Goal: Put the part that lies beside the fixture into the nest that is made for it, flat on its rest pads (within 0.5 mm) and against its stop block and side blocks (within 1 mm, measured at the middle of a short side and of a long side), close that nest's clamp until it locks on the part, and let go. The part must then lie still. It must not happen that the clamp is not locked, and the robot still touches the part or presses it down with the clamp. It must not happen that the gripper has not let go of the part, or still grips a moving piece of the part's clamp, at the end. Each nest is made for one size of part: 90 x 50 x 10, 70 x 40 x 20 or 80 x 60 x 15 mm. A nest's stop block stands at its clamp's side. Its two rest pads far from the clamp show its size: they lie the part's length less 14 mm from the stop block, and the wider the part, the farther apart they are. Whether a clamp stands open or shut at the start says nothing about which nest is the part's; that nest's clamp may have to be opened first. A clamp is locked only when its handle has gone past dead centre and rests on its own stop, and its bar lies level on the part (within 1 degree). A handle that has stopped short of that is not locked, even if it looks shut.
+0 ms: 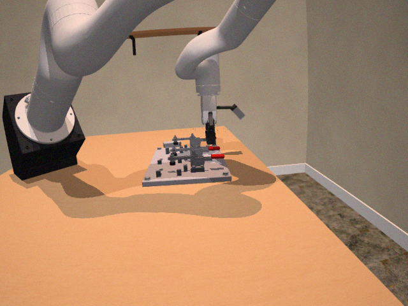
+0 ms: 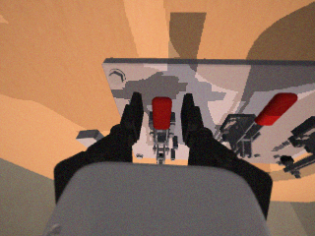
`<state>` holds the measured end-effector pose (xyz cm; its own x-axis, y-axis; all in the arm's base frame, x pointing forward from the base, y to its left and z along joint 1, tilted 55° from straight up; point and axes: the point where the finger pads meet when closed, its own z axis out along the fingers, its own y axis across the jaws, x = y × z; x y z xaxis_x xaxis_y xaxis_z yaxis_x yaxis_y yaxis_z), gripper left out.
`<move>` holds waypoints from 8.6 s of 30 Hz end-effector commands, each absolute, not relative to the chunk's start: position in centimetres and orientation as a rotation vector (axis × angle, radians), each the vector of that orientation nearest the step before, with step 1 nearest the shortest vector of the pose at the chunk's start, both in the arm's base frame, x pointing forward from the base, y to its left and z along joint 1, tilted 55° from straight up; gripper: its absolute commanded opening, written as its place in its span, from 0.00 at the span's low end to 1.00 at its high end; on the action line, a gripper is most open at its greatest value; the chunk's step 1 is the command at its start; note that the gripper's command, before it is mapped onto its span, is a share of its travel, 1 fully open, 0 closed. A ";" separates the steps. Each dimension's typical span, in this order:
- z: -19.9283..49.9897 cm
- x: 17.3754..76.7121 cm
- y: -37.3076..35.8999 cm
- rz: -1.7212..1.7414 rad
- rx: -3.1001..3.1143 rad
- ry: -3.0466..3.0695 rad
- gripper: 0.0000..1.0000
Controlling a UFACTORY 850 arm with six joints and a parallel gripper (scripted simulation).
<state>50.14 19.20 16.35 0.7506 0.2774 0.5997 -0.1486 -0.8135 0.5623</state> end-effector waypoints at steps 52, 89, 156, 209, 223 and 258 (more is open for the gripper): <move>16.4 50.1 19.3 0.932 2.346 0.097 0.00; 16.7 47.5 20.0 0.932 2.346 0.097 0.00; 15.3 44.4 19.6 0.932 2.346 0.097 0.00; 15.1 44.1 19.4 0.932 2.346 0.097 0.47; 15.1 44.1 19.4 0.932 2.346 0.097 0.47; 18.4 40.2 22.5 0.932 2.346 0.097 0.47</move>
